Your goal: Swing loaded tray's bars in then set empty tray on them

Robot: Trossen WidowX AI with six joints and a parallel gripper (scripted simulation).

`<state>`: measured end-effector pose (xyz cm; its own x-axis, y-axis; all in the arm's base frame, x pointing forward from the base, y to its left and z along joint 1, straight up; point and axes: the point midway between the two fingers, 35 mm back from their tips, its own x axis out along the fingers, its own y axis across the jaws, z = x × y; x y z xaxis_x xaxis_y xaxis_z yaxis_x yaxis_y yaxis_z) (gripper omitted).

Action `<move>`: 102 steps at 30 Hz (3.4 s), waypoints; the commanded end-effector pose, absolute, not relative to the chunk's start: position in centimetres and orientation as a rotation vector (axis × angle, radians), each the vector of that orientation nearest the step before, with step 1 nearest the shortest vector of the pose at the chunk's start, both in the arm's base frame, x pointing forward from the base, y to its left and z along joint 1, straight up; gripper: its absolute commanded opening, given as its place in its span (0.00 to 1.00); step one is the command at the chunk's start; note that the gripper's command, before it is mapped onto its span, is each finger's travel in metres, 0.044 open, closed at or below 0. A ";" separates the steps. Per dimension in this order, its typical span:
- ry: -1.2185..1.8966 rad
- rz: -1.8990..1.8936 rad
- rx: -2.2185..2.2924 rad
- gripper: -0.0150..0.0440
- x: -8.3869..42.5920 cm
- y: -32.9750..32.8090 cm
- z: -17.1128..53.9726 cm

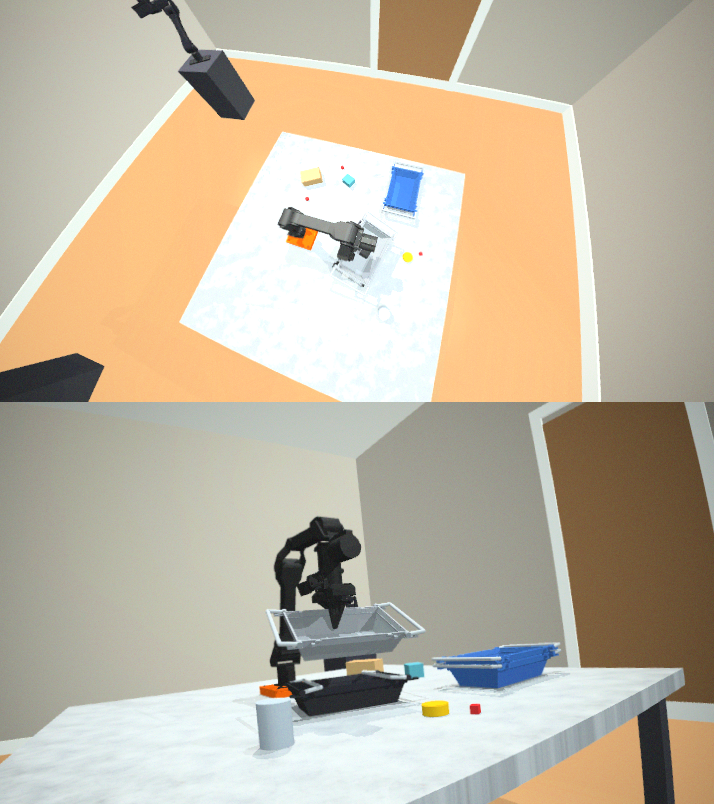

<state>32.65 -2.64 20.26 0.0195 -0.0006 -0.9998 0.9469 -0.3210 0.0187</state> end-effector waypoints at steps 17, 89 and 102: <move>1.012 -1.420 1.468 0.25 32.9 -2.7 18.8; 1.013 -1.421 1.467 0.25 31.0 -2.0 12.7; 1.013 -1.421 1.467 0.25 31.0 -2.0 12.7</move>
